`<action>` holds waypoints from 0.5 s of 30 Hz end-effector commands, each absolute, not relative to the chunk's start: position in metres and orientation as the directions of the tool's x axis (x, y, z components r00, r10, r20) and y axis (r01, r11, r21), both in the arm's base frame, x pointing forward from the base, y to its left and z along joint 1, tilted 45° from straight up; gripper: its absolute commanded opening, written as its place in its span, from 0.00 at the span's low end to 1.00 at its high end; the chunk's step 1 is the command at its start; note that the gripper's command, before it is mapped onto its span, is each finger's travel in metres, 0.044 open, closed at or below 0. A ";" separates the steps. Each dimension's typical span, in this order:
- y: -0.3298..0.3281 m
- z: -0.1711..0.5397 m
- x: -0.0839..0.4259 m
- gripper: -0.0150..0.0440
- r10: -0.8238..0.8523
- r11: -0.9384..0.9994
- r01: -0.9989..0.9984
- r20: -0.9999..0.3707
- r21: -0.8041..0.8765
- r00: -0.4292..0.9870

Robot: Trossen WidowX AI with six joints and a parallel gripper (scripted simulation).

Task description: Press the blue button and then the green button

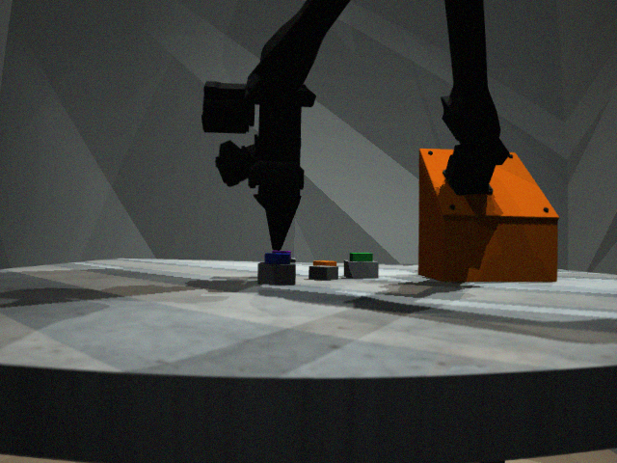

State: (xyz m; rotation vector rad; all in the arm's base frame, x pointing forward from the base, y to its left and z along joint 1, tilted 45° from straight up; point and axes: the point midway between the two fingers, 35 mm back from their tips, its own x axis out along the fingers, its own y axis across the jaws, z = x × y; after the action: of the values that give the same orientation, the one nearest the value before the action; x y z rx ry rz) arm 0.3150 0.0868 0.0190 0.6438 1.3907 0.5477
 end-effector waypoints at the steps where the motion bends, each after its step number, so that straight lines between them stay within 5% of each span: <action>1: 0.093 0.013 0.315 0.29 0.694 0.714 0.025 -0.712 0.700 0.107; 15: 0.096 0.010 0.315 0.29 0.694 0.714 0.025 -0.712 0.700 0.107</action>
State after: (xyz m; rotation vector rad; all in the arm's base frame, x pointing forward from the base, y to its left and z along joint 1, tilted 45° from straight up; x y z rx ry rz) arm 0.3156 0.0945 0.0110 0.6472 1.3895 0.5485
